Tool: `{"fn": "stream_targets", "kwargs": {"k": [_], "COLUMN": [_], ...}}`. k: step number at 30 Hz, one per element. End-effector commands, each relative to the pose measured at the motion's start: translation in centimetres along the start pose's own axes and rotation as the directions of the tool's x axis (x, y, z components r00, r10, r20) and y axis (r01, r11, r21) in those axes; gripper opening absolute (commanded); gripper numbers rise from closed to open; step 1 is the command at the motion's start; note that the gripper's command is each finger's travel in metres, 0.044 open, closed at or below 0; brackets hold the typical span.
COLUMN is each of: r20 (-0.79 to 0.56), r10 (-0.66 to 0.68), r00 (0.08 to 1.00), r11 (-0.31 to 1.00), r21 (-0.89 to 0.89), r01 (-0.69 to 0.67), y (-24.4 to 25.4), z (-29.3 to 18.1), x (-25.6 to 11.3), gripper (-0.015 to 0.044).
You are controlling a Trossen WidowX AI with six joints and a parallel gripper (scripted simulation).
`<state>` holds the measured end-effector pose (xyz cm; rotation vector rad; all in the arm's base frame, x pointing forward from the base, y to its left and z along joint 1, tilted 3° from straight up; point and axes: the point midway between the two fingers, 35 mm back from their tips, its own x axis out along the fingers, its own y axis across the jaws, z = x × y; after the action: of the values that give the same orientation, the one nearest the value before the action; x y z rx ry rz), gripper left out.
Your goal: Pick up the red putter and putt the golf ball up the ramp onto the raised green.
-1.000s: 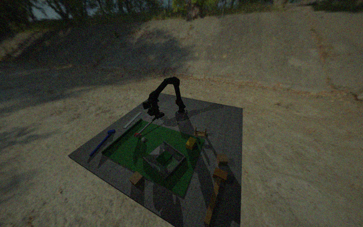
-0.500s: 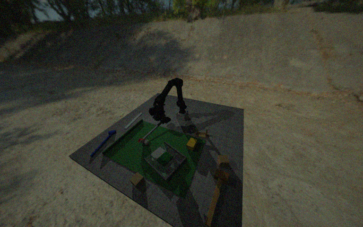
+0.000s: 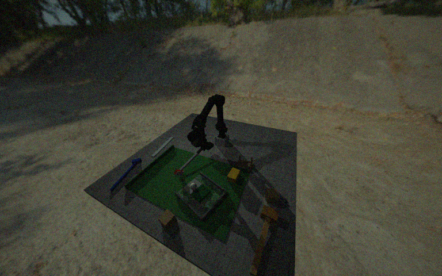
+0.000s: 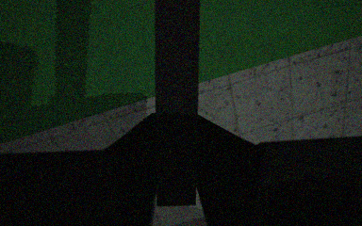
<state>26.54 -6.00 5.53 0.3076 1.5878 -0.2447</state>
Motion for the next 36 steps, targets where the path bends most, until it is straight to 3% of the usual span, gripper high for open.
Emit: {"fn": "stream_targets", "kwargs": {"k": [1, 5, 36], "r20": [0.039, 0.039, 0.022], "r10": [0.005, 0.005, 0.002], "r00": [0.999, 0.999, 1.0], "r11": [1.0, 1.0, 1.0], "r21": [0.002, 0.002, 0.002], "r01": [-0.005, -0.005, -0.002], "y": [0.1, 0.1, 0.1], "z": [0.5, 0.3, 0.2], "x": [-3.1, -4.5, -3.5], "gripper": [0.0, 0.0, 0.0]}}
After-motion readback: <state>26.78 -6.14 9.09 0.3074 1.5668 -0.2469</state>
